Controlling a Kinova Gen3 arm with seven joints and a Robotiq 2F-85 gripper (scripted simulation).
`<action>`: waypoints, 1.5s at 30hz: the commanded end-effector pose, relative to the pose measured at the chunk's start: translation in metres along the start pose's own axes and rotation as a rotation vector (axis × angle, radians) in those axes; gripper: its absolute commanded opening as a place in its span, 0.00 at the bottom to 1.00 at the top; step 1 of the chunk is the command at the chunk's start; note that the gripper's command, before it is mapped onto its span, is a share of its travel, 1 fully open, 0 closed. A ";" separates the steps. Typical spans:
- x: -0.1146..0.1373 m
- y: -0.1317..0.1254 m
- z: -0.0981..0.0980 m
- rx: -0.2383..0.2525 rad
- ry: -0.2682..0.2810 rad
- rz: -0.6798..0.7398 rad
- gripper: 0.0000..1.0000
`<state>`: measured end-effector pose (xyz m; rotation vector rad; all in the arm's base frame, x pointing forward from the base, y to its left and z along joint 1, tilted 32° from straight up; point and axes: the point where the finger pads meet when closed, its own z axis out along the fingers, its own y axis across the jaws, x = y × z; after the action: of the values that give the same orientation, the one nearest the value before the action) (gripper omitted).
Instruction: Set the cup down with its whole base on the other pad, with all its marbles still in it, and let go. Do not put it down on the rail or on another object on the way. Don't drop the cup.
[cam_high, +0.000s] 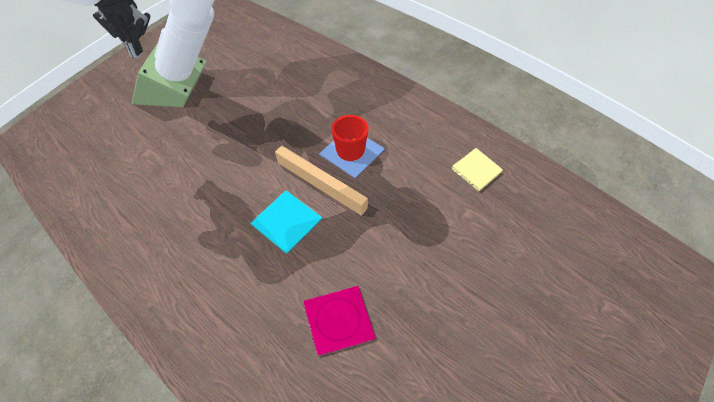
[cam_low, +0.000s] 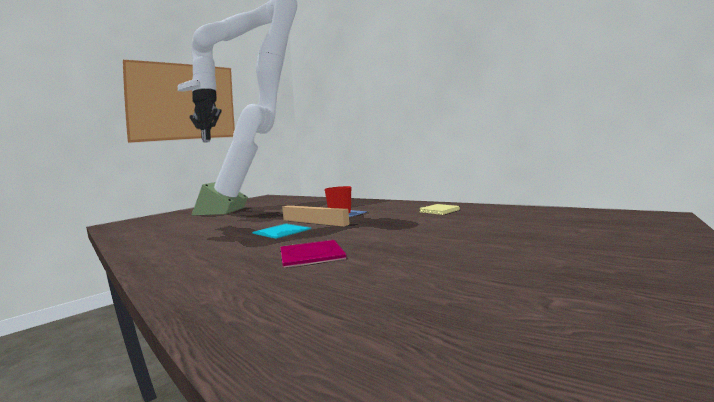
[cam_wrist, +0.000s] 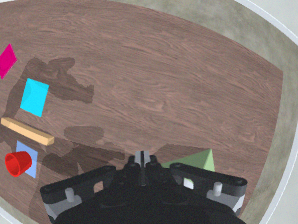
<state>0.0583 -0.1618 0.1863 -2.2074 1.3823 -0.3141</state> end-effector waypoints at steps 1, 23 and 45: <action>0.001 -0.002 -0.002 0.001 0.005 -0.006 0.00; 0.005 -0.017 -0.008 -0.003 0.014 -0.095 0.00; 0.006 -0.028 -0.010 -0.003 0.017 -0.157 0.00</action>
<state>0.0771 -0.1592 0.2072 -2.3222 1.2237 -0.3794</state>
